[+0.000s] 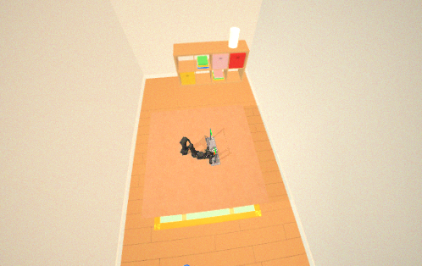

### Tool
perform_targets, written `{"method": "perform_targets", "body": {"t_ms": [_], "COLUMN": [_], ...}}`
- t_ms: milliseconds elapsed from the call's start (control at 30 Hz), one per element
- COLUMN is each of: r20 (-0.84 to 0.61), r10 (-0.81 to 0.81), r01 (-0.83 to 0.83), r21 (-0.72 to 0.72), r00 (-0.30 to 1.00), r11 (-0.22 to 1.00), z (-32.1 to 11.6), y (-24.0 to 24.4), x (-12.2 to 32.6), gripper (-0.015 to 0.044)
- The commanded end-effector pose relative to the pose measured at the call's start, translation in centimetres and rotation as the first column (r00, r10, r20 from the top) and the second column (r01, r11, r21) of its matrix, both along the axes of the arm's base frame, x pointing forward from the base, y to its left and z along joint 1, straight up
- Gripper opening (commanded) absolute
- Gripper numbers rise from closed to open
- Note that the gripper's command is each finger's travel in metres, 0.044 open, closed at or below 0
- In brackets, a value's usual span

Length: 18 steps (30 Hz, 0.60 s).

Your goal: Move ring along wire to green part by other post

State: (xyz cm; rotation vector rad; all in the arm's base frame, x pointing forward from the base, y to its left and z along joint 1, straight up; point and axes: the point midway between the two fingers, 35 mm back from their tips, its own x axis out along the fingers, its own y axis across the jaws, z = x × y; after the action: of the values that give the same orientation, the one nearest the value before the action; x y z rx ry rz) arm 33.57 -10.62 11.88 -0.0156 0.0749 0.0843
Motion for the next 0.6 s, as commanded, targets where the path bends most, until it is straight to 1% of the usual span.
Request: {"method": "perform_targets", "body": {"t_ms": [0,233,567], "r20": [0.004,0.005,0.005], "r10": [0.000,0.000,0.000], "r01": [0.000,0.000,0.000], "r21": [-0.002,0.000,0.000], "r00": [1.000,1.000,1.000], "r11": [1.000,1.000,1.000], "z": [0.6,1.8,1.9], "y": [0.0,0.0,0.0], "x": [0.0,0.0,0.0], "gripper": [-0.0150,-0.0150,-0.0150]}}
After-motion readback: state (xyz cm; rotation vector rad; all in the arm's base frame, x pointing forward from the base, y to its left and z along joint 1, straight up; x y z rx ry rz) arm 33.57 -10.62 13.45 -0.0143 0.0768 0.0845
